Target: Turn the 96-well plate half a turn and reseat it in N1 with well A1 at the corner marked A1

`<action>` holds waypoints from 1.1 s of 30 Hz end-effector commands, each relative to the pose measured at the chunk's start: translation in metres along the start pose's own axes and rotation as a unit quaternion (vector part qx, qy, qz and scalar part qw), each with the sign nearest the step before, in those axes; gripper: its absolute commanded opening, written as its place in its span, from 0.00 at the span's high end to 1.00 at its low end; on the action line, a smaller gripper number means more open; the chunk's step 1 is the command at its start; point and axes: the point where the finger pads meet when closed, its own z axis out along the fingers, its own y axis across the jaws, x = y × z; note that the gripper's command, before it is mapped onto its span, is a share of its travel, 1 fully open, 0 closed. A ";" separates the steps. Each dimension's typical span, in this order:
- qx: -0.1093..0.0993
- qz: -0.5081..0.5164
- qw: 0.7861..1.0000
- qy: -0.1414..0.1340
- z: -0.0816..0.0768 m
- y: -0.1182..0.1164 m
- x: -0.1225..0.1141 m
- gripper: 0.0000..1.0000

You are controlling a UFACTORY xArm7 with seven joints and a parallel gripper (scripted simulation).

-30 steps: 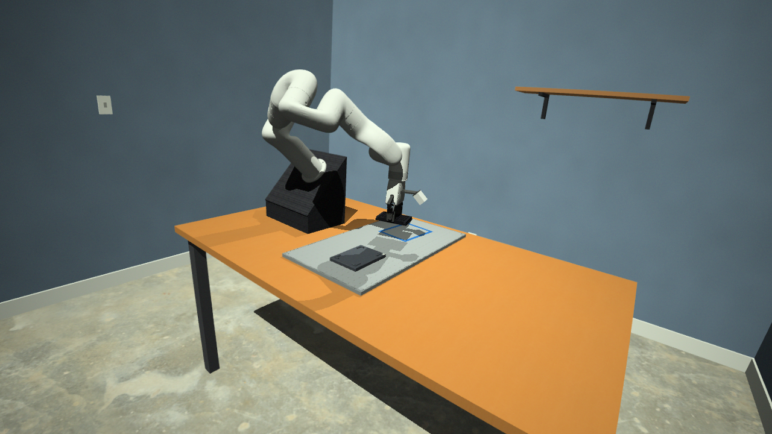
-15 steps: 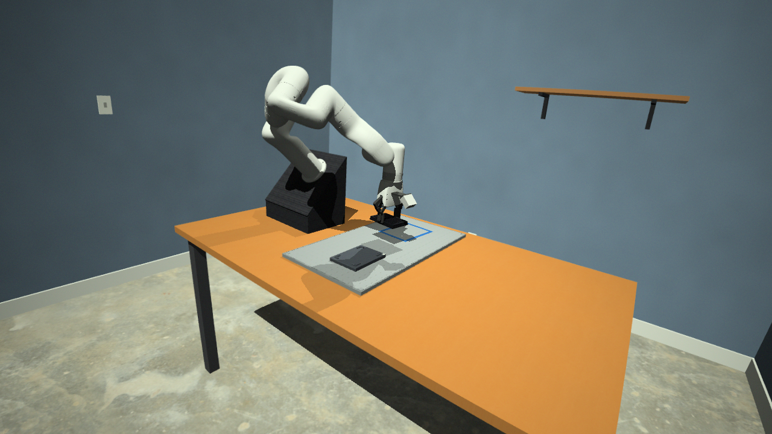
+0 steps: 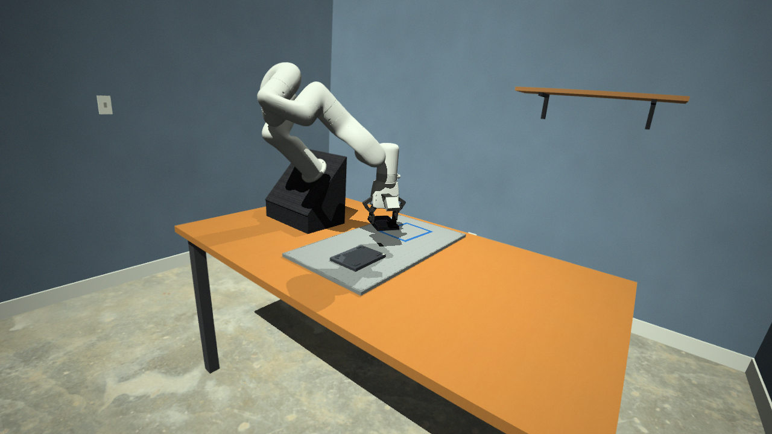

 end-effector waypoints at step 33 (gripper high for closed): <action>0.006 0.473 0.881 0.004 -0.006 0.083 0.071 1.00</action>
